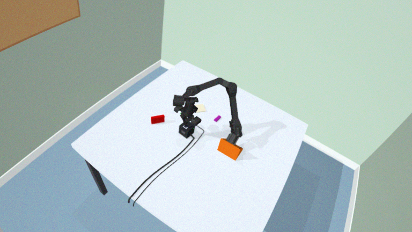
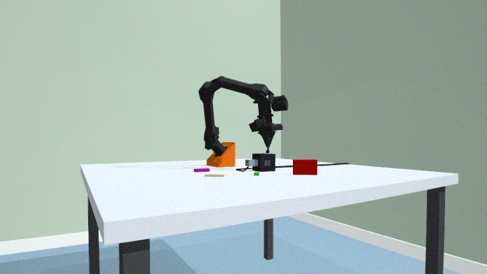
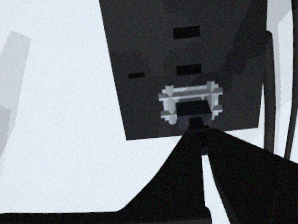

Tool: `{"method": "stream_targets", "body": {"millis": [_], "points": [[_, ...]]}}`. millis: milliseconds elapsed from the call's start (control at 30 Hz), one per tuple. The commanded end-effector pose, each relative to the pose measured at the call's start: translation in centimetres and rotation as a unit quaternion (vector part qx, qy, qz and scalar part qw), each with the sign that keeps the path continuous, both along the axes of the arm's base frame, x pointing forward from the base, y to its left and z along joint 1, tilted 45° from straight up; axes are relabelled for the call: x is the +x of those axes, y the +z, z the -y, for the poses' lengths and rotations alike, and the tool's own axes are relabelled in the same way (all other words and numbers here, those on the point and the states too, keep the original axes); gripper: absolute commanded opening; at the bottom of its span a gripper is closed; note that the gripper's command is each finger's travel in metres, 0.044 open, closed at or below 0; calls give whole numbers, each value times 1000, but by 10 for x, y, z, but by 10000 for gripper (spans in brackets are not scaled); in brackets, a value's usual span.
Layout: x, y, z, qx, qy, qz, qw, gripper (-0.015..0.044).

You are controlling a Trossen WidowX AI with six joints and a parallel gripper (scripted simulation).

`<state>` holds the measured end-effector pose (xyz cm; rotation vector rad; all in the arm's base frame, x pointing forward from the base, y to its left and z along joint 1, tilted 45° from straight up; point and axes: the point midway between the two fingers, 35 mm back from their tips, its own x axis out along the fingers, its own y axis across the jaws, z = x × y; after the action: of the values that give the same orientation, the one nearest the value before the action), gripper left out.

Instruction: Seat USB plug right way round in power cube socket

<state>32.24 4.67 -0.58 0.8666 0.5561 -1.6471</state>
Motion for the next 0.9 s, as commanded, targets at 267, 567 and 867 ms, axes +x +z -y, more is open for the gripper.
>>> {"method": "stream_targets", "body": {"millis": [267,567,867], "points": [[0,-1,2,-2,2,0,1000,0],[0,-2,3,-2,2,0,1000,0],[-1,-2,3,-2,2,0,1000,0]]}}
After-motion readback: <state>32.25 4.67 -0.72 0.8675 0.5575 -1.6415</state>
